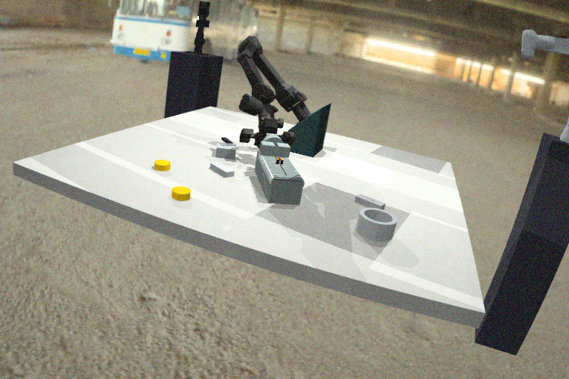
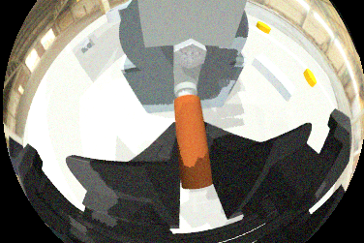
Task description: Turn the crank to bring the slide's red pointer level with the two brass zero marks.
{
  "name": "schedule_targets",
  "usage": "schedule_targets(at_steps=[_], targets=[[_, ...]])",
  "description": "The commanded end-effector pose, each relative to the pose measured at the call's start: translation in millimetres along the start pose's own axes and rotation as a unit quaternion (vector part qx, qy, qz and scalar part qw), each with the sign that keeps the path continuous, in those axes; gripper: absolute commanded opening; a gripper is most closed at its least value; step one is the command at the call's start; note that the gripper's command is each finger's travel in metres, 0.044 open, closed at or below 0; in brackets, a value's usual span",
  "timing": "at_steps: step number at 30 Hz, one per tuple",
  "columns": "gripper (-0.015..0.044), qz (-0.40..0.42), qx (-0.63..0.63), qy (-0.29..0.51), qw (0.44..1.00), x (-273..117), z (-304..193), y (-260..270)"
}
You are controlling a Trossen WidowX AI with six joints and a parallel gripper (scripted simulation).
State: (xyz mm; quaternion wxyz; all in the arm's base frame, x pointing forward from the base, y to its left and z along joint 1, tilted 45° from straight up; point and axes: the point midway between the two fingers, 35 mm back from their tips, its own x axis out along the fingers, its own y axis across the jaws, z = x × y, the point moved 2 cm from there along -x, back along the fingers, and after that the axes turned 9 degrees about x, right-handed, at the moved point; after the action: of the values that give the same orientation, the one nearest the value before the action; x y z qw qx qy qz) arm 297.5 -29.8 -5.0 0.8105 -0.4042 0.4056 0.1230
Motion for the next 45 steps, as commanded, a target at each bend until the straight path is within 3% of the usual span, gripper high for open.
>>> schedule_targets(at_steps=[1,45], targets=[[0.0000,-0.013,0.002,0.000,1.000,0.1,1.3,-8.6],[0.0000,-0.013,0.002,0.000,1.000,-1.1,2.7,-12.8]])
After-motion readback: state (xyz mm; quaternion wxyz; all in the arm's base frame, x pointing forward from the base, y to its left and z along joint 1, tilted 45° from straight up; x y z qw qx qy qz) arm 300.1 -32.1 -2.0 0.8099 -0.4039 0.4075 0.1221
